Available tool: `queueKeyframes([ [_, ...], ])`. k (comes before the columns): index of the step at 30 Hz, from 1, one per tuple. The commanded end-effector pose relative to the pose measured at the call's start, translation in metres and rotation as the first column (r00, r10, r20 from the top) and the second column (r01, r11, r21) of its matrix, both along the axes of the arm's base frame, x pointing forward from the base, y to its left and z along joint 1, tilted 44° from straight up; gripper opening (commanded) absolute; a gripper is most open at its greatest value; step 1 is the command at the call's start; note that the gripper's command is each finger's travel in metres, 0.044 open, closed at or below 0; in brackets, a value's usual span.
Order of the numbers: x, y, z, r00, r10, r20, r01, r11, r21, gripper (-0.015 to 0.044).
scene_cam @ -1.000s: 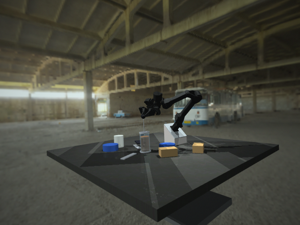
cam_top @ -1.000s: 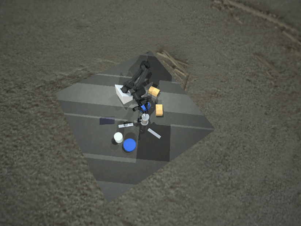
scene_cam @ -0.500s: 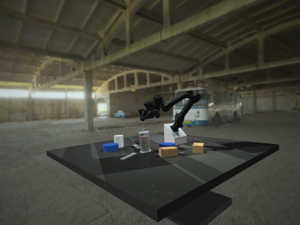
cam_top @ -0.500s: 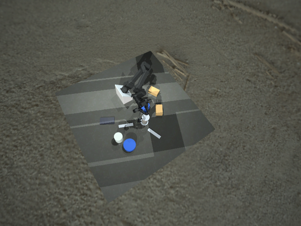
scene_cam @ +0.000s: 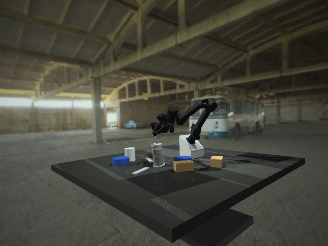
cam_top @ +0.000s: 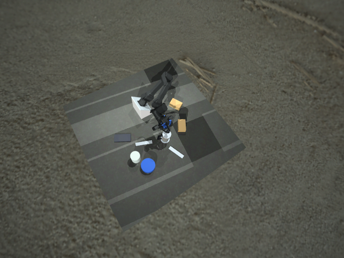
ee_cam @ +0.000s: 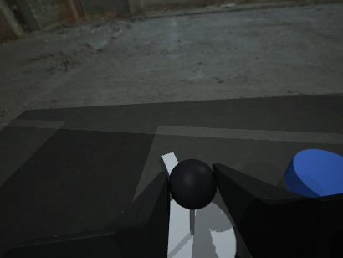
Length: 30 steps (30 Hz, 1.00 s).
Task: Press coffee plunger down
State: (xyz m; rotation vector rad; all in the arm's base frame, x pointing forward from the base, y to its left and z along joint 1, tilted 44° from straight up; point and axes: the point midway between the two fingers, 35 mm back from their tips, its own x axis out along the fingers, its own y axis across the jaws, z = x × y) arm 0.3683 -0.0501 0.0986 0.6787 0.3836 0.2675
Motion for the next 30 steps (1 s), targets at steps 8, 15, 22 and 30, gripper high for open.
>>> queueKeyframes([
  [8,-0.001,0.028,-0.03,0.997,0.04,-0.061,-0.038,0.998,0.04,0.0125],
  [15,0.005,0.029,-0.031,0.997,0.041,-0.06,-0.038,0.998,0.04,0.0125],
  [22,0.008,0.027,-0.03,0.997,0.041,-0.06,-0.039,0.998,0.04,0.0125],
  [30,0.01,0.027,-0.03,0.997,0.041,-0.059,-0.039,0.998,0.04,0.0125],
])
